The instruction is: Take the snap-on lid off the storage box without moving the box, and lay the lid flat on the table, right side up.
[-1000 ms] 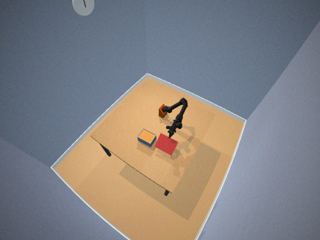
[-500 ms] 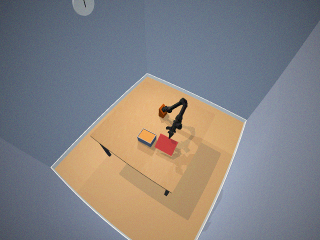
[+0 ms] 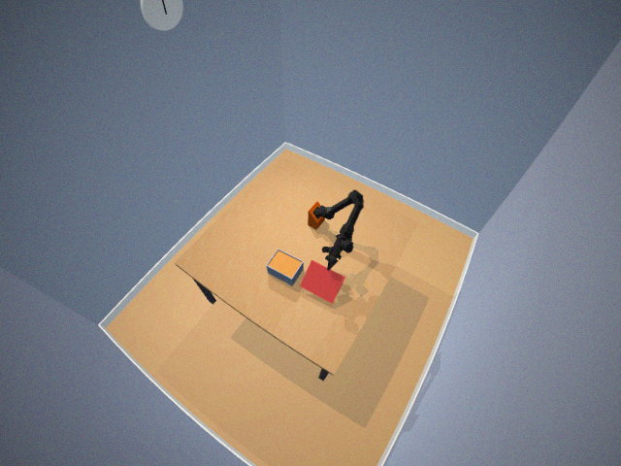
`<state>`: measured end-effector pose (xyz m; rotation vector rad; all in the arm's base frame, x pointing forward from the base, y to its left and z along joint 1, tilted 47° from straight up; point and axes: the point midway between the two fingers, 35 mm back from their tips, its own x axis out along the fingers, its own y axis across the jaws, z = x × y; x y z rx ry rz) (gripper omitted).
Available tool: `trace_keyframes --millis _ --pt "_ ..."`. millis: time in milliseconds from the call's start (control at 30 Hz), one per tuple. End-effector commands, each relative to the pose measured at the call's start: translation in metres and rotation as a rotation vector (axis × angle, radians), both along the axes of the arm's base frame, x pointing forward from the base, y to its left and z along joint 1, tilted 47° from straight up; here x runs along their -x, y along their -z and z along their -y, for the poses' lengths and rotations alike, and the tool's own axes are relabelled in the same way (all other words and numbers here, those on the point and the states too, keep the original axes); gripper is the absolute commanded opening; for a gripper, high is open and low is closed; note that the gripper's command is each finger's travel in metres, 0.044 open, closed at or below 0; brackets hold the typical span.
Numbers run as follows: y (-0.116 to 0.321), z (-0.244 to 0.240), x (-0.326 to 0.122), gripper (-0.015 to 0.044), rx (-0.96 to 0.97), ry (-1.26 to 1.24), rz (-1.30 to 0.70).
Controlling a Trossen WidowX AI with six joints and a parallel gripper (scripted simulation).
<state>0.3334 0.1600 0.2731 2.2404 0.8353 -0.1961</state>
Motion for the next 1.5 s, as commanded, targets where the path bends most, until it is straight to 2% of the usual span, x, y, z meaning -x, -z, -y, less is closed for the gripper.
trace_keyframes --millis 0,1467 --pt "0.003 0.0 -0.002 0.0 -0.002 0.016 -0.002" --pt "0.027 -0.025 -0.003 0.0 -0.004 0.016 -0.002"
